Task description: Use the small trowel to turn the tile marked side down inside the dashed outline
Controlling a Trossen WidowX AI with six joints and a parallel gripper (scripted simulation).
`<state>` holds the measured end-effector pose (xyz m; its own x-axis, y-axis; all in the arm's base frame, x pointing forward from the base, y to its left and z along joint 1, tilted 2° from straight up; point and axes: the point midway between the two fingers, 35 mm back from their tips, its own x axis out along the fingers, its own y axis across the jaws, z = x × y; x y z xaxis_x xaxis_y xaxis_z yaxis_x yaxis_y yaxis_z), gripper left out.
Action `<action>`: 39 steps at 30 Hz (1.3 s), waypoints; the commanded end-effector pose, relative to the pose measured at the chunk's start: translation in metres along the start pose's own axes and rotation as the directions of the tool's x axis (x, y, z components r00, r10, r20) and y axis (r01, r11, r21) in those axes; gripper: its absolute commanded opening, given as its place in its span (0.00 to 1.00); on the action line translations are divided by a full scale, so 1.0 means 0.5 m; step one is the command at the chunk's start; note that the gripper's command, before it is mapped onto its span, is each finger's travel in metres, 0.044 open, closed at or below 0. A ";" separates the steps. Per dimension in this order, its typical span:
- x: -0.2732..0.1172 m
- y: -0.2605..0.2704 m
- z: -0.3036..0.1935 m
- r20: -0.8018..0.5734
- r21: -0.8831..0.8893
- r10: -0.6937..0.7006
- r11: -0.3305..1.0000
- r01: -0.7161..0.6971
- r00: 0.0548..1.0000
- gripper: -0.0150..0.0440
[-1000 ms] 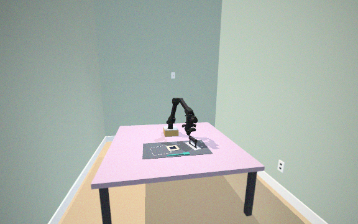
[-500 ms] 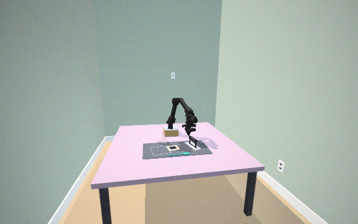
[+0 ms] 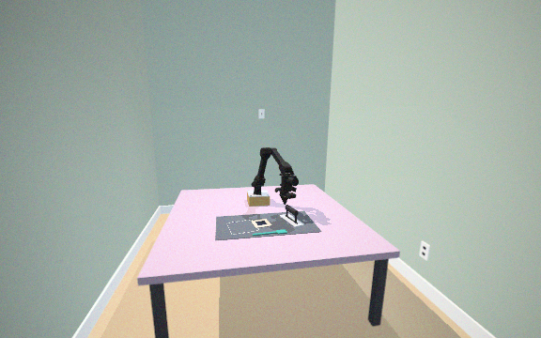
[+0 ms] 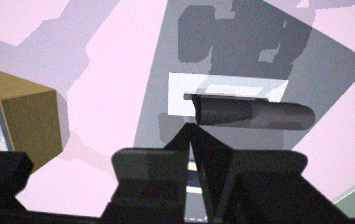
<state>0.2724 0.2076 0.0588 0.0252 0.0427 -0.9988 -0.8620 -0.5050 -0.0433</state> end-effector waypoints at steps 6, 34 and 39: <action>0.000 0.000 0.000 0.000 0.000 0.000 1.000 0.000 1.000 0.39; -0.025 -0.078 0.008 0.003 0.750 -0.002 0.662 -0.001 1.000 0.71; -0.030 -0.093 0.010 0.004 0.850 -0.002 0.527 -0.002 1.000 0.71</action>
<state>0.3067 0.2323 0.0773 0.0356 0.0504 -0.9981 -0.9247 0.3805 -0.0138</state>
